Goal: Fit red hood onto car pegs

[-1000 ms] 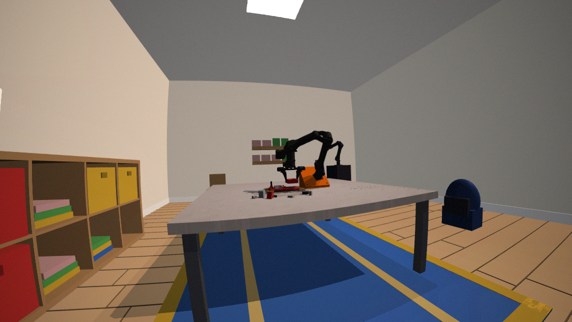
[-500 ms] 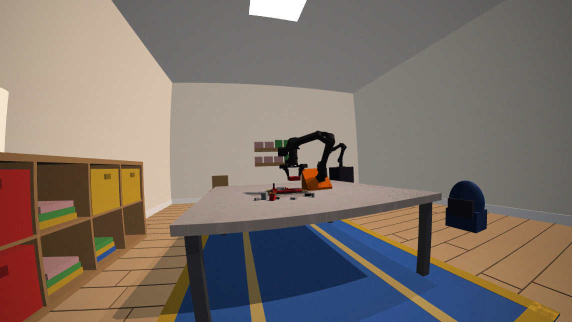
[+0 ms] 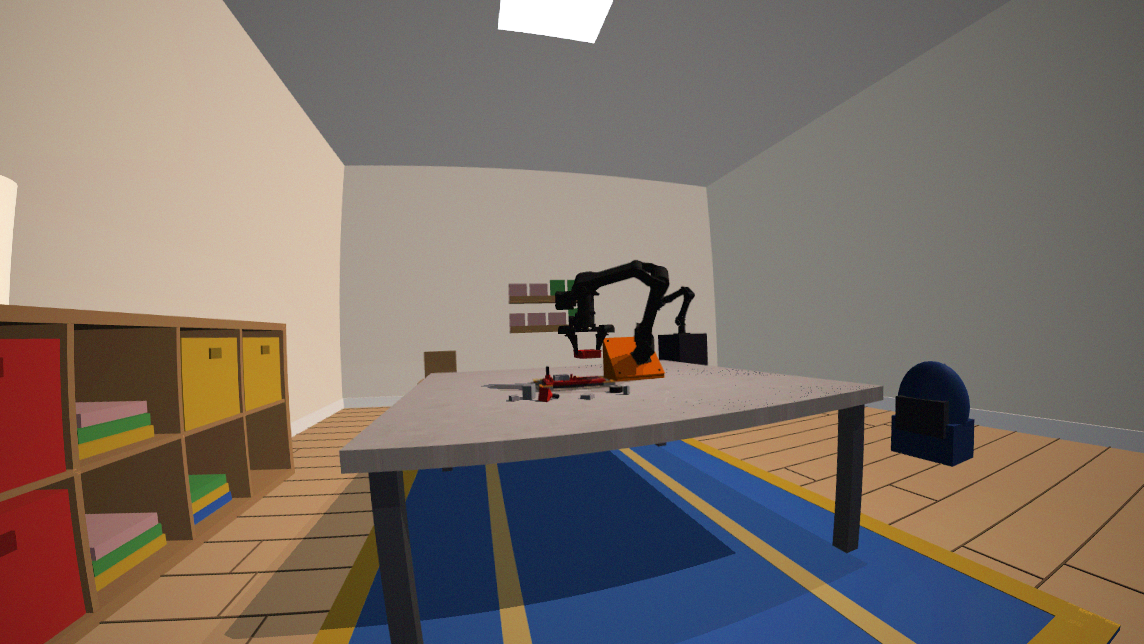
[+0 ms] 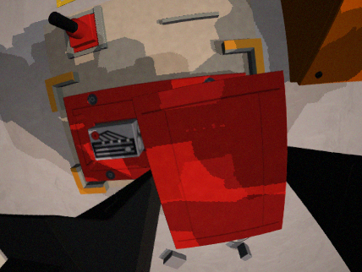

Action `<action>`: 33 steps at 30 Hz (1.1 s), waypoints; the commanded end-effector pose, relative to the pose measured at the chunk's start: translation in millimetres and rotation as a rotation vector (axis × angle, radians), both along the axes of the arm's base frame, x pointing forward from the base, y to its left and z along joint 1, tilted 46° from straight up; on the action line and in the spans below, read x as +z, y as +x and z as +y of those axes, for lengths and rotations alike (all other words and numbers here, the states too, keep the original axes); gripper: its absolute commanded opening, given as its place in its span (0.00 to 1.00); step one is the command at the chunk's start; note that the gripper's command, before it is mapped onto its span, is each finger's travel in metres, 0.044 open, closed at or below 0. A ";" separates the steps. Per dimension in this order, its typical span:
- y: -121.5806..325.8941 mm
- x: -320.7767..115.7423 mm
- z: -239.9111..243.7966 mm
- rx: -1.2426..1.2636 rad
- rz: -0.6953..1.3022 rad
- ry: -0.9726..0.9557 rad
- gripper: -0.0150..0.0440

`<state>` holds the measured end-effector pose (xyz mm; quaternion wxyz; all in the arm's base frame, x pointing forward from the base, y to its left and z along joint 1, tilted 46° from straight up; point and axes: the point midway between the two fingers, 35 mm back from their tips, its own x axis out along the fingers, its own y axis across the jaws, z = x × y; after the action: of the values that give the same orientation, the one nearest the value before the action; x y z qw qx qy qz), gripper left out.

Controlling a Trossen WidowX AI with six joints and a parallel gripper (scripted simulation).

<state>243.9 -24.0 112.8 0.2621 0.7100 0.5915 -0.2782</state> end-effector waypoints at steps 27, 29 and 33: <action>38.8 1.7 -11.3 0.448 -0.441 -0.089 0.25; 41.5 1.7 -11.9 0.479 -0.472 -0.096 0.25; 46.9 1.7 -13.1 0.540 -0.534 -0.108 0.25</action>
<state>286.5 -36.5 115.7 0.4960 0.5727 0.6505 -0.0538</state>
